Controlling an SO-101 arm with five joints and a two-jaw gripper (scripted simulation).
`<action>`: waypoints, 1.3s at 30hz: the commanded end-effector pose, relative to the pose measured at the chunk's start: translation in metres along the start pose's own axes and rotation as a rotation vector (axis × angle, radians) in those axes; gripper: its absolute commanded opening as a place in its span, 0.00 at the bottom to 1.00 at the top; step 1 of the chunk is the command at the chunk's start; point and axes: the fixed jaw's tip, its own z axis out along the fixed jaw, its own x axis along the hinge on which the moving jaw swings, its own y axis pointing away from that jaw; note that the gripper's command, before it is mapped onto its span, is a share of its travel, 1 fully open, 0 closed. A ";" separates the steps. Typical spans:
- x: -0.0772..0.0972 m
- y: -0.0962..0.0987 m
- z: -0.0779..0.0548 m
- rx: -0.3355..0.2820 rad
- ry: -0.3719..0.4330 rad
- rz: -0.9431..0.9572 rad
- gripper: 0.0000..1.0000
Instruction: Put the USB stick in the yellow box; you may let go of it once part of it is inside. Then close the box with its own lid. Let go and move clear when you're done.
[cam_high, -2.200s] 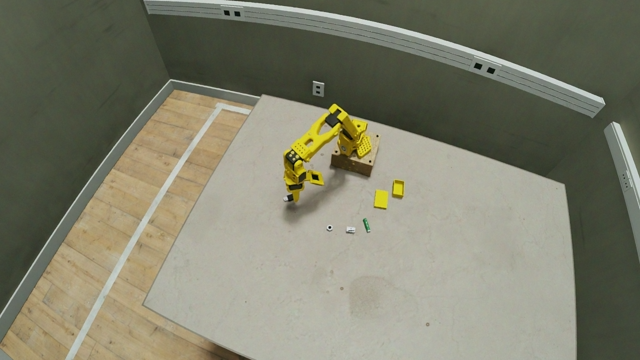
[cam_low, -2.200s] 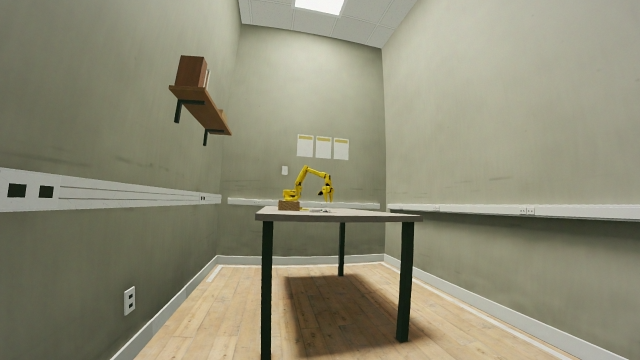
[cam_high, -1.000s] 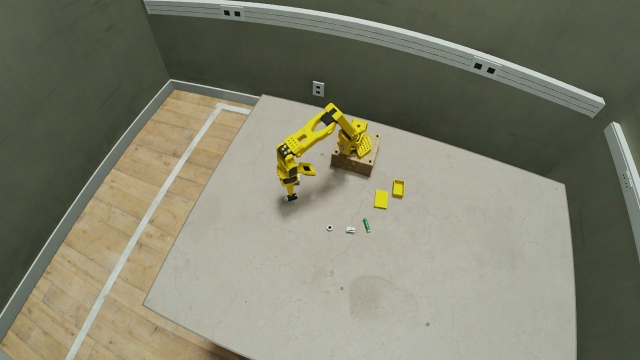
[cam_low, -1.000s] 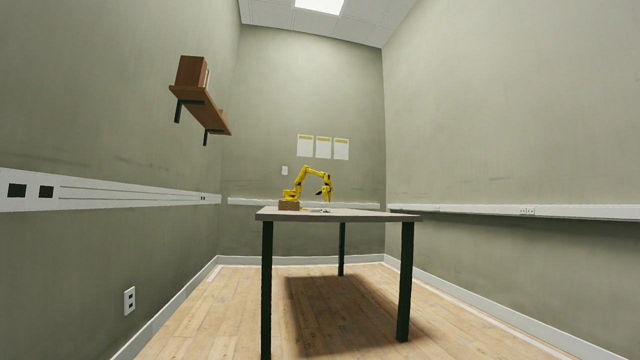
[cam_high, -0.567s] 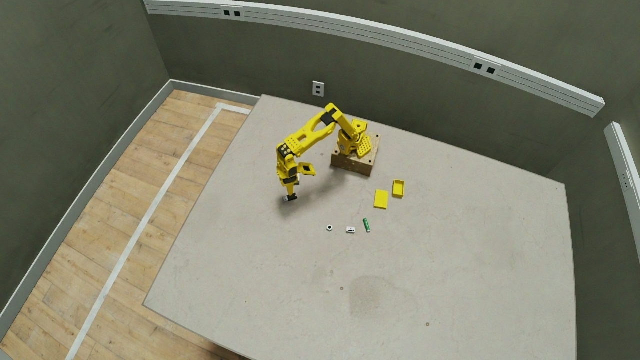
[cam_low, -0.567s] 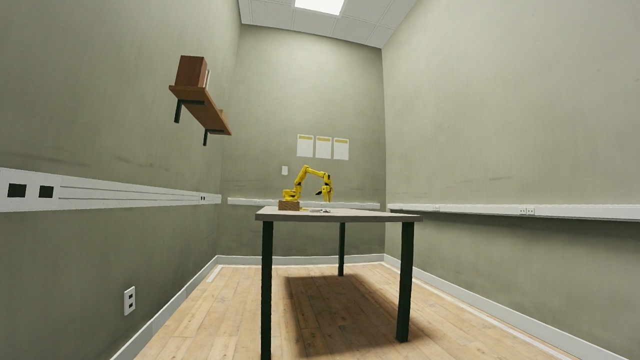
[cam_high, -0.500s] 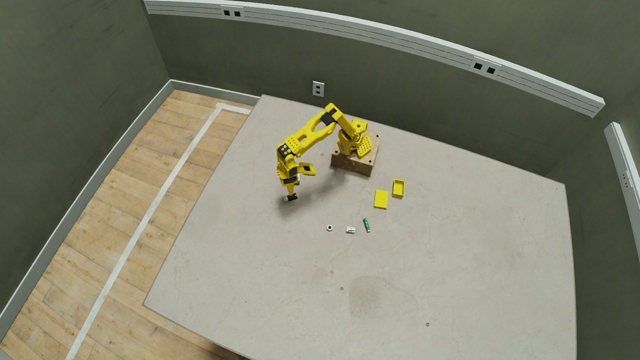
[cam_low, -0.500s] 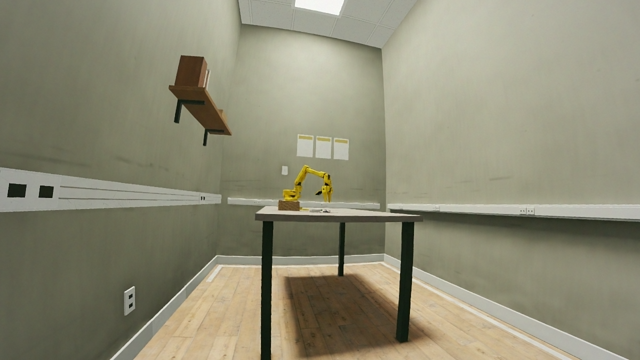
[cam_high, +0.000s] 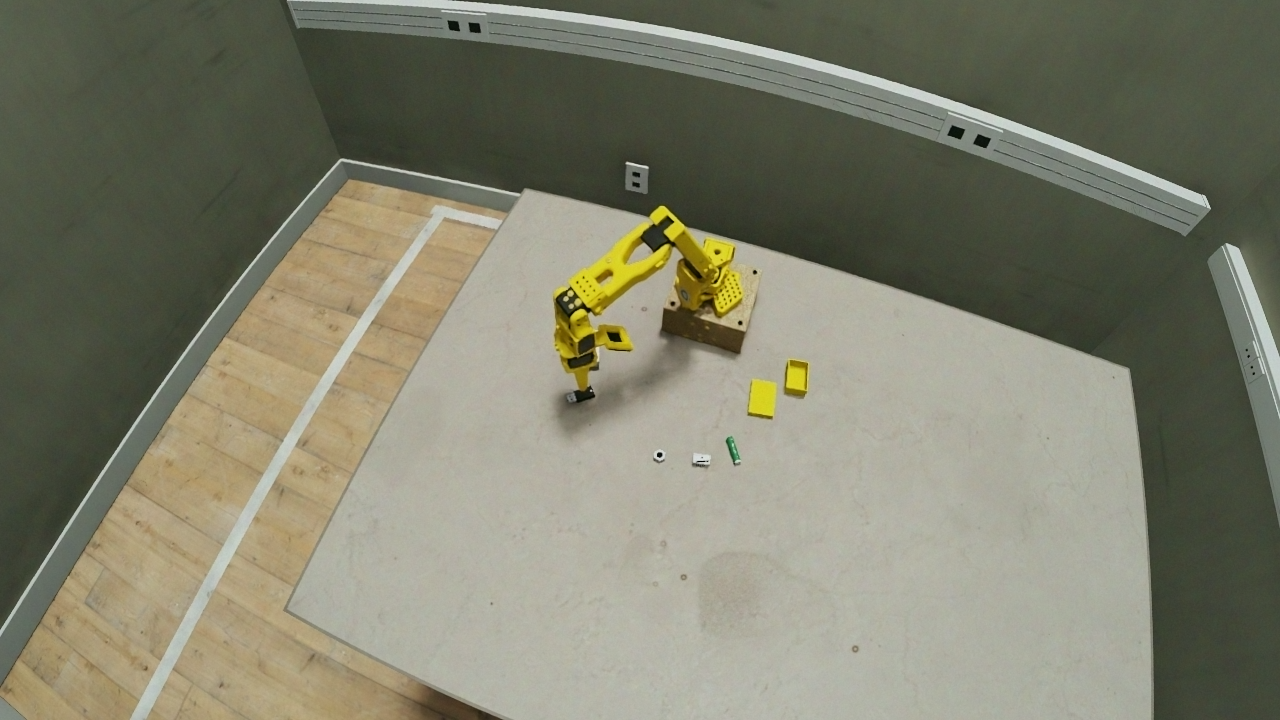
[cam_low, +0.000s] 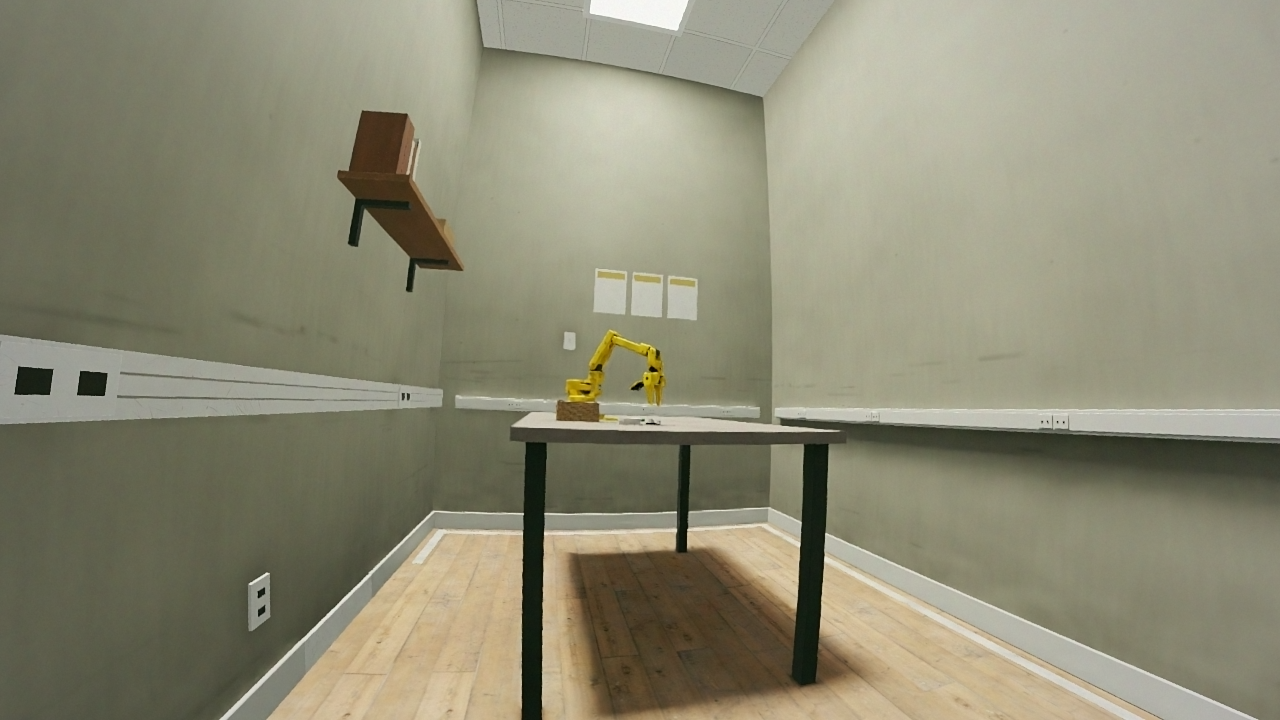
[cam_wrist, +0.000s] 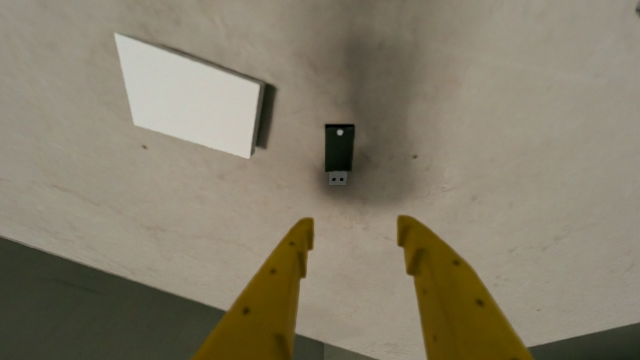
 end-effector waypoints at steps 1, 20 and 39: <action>-0.002 0.000 0.001 -0.001 -0.008 -0.003 0.20; -0.003 -0.001 0.000 -0.001 -0.008 -0.003 0.20; -0.003 -0.001 0.007 -0.001 -0.008 -0.003 0.20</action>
